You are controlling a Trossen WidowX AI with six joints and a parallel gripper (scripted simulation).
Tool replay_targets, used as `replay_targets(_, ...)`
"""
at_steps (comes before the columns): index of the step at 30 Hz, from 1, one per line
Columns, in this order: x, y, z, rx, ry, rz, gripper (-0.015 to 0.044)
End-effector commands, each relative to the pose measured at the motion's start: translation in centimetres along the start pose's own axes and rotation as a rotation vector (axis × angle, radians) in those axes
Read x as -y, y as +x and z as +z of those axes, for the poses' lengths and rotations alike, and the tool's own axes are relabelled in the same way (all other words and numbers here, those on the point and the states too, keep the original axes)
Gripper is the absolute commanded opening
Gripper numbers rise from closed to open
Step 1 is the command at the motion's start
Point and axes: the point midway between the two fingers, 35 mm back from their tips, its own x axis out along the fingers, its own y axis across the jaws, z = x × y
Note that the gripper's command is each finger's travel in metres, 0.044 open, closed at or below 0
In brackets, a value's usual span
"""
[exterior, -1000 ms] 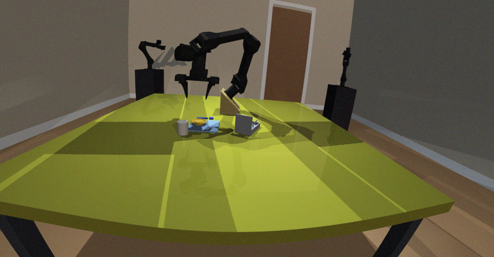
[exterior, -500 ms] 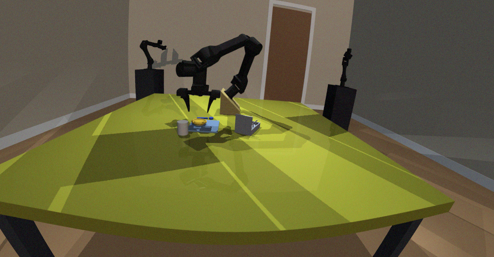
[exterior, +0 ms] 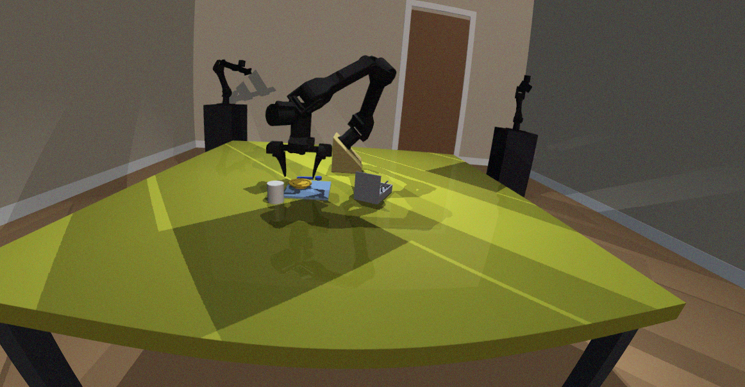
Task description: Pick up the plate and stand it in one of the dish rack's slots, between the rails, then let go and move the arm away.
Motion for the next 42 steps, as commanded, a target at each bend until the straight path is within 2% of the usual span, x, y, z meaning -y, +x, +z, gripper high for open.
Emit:
replay_targets(1, -0.1, 0.7, -0.2, -0.001, 0.010, 0.009, 0.0400)
replay_targets(14, -0.4, 2.8, -0.2, -0.001, 0.010, 0.011, 0.0400)
replay_targets(24, -0.4, 2.9, -0.2, -0.001, 0.010, 0.012, 0.0388)
replay_targets(34, -0.4, 2.9, -0.2, -0.001, 0.010, 0.012, 0.0321)
replay_targets(42, -0.1, 1.2, 0.1, -0.005, 0.009, 0.006, 0.0111)
